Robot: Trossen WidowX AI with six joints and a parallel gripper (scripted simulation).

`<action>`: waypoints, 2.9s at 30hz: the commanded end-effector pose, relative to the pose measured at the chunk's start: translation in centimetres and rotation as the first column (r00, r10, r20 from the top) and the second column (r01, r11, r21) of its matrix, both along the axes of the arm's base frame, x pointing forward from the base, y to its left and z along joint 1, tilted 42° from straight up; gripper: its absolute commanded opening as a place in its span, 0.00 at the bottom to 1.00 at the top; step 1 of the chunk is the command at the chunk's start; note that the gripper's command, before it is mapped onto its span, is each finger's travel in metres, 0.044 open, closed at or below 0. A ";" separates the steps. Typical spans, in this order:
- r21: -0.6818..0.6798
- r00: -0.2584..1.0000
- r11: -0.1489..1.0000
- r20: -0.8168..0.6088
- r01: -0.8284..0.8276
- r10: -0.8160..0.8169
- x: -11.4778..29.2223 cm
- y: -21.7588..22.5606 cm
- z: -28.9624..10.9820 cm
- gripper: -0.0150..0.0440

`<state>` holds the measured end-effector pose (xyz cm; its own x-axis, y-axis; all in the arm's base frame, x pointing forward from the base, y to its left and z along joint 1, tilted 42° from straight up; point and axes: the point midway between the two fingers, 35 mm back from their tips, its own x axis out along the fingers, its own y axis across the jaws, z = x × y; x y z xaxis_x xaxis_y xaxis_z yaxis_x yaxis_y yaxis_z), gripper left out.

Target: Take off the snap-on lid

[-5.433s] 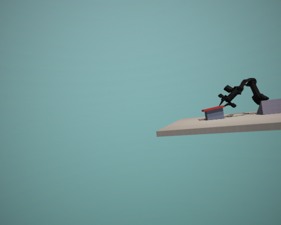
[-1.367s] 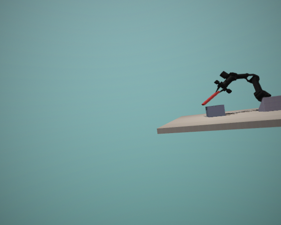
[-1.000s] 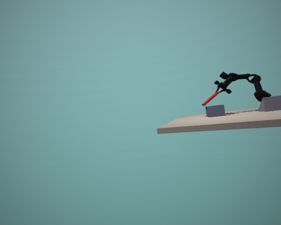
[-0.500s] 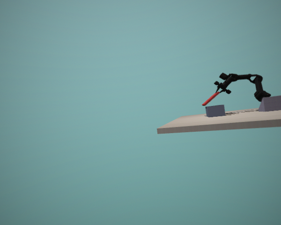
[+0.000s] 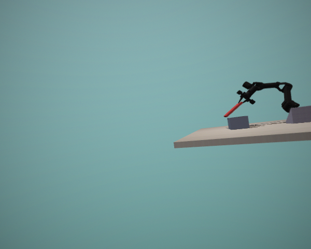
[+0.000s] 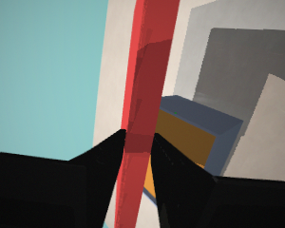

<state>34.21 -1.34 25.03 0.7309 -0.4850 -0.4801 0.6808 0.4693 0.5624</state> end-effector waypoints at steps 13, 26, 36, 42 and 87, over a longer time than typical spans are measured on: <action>0.006 1.000 1.000 0.023 -0.008 0.008 -0.6 -2.3 3.0 0.25; 0.005 1.000 1.000 0.024 -0.008 0.008 -1.0 -4.2 4.7 0.25; 0.004 1.000 1.000 0.025 -0.008 0.008 -1.4 -5.6 6.1 0.25; 0.004 1.000 1.000 0.026 -0.008 0.008 -1.6 -6.5 6.9 0.25; -0.003 1.000 1.000 0.030 -0.008 0.008 -3.1 -12.6 12.7 0.25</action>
<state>30.91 -13.85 37.50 0.7424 -0.4901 -0.4568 0.6662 0.4681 0.5805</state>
